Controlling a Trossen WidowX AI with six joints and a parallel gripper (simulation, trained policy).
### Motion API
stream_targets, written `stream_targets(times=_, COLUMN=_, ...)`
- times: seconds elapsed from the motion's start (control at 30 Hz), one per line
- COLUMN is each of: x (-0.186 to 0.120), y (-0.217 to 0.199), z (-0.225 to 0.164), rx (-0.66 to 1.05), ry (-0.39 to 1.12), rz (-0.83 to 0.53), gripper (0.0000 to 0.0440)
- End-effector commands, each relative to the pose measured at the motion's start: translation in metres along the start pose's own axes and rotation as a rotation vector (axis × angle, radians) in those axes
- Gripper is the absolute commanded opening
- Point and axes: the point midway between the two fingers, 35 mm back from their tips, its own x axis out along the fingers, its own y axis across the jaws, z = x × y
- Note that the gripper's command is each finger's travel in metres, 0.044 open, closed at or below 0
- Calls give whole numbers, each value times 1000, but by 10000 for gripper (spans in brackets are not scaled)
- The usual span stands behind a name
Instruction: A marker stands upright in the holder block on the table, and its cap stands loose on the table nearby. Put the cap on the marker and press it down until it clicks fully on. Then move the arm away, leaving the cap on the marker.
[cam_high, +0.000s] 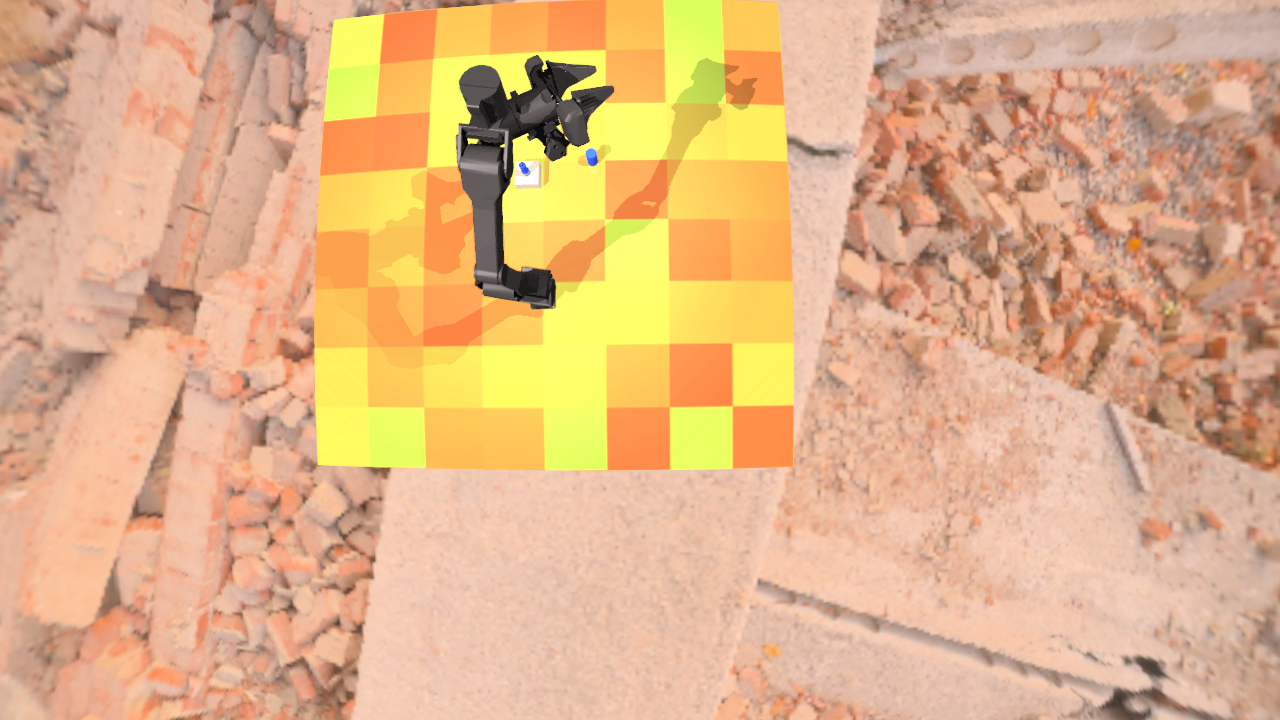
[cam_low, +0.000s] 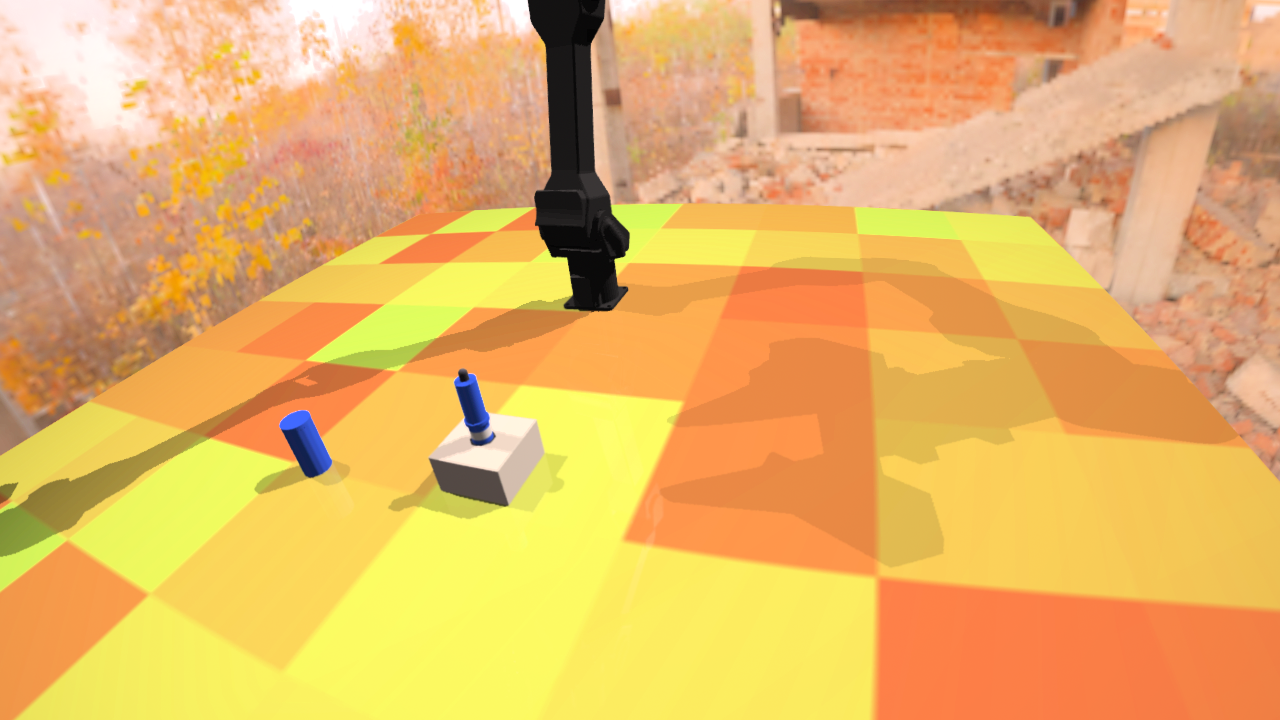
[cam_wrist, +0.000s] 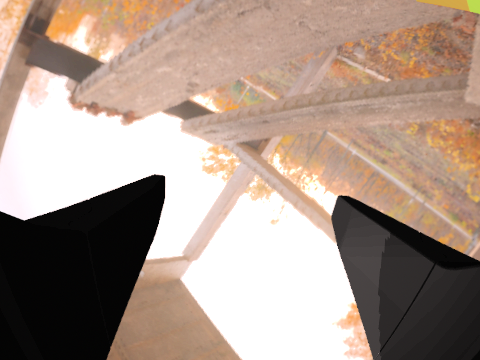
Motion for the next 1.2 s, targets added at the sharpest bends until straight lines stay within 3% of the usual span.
stream_targets(times=0.0, x=4, y=-15, z=6, rx=-14, ry=-22, rz=-32, gripper=315)
stream_targets(times=1.17, x=19, y=-120, z=62, rx=-82, ry=-249, rz=-277, gripper=321)
